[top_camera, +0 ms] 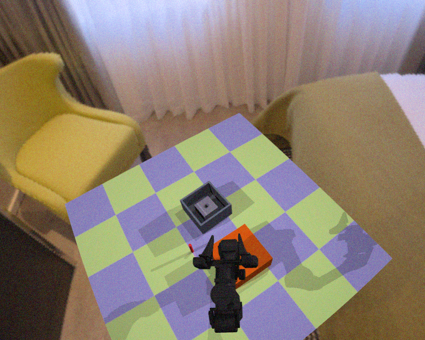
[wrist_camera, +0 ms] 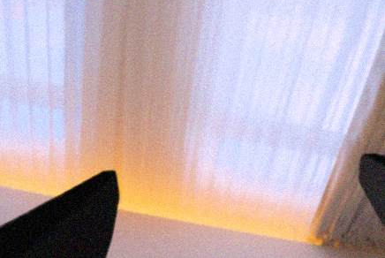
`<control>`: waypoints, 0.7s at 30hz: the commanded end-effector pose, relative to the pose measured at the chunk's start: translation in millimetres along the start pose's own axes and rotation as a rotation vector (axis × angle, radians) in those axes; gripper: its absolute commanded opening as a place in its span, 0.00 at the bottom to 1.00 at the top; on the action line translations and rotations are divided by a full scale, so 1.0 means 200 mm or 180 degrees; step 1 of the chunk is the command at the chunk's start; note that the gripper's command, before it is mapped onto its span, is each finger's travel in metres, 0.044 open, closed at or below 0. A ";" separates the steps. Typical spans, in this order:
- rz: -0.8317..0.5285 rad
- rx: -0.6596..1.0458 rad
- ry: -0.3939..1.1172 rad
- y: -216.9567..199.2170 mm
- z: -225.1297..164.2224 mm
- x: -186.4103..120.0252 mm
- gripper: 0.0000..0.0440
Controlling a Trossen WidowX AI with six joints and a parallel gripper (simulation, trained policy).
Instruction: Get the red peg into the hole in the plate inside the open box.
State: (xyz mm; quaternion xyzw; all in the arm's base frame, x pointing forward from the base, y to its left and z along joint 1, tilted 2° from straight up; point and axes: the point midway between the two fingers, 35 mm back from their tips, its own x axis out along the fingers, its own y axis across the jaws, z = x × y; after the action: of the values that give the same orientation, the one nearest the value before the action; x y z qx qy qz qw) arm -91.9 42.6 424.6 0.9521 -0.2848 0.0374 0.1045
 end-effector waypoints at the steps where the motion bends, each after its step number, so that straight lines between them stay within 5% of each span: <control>1: -0.0054 -0.0069 -0.0032 0.00 0.00 0.03 0.95; 21: -0.1496 -0.1254 -0.1247 -0.17 0.24 0.66 1.00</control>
State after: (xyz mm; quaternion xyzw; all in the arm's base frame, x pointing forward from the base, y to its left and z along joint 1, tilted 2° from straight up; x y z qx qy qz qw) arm 23.2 -8.9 397.2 0.9495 -0.1047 -0.1958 0.2216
